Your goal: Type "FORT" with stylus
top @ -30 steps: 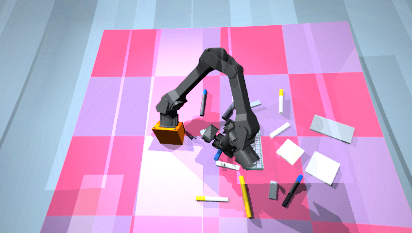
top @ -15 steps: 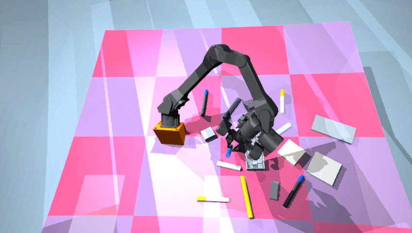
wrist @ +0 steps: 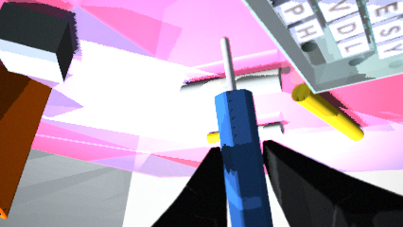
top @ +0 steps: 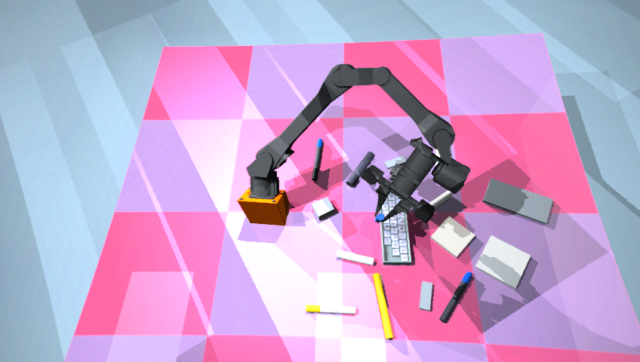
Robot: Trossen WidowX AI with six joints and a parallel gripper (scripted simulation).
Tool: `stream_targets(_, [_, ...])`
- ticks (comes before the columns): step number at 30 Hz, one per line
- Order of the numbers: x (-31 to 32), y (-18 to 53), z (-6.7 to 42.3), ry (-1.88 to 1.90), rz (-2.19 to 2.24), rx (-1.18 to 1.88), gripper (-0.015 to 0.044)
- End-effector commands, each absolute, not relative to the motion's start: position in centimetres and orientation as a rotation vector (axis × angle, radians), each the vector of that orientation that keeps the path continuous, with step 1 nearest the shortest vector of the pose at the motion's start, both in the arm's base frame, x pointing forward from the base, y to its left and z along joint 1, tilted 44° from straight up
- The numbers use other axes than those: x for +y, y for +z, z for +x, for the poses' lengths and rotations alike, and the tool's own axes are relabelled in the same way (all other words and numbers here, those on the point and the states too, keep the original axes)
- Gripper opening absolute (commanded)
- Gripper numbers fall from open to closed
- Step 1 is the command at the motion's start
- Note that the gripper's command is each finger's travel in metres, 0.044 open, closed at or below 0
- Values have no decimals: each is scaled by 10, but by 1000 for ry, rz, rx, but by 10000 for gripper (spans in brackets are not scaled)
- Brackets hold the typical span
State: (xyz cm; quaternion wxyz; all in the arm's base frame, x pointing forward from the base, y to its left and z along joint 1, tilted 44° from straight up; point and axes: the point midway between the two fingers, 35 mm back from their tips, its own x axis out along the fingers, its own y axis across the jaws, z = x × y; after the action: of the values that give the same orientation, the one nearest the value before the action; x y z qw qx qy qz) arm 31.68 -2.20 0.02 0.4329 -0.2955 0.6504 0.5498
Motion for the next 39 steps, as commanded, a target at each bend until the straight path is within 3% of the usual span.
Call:
stream_targets(1, [-15, 18, 330, 1280, -841, 1677, 0])
stream_targets(10, [0, 53, 352, 1082, -1025, 1752, 0])
stream_targets(31, [25, 27, 351, 1084, -1024, 1752, 0])
stream_targets(34, [26, 25, 353, 1084, -1024, 1751, 79])
stream_targets(39, [28, 23, 354, 1084, -1024, 1751, 81])
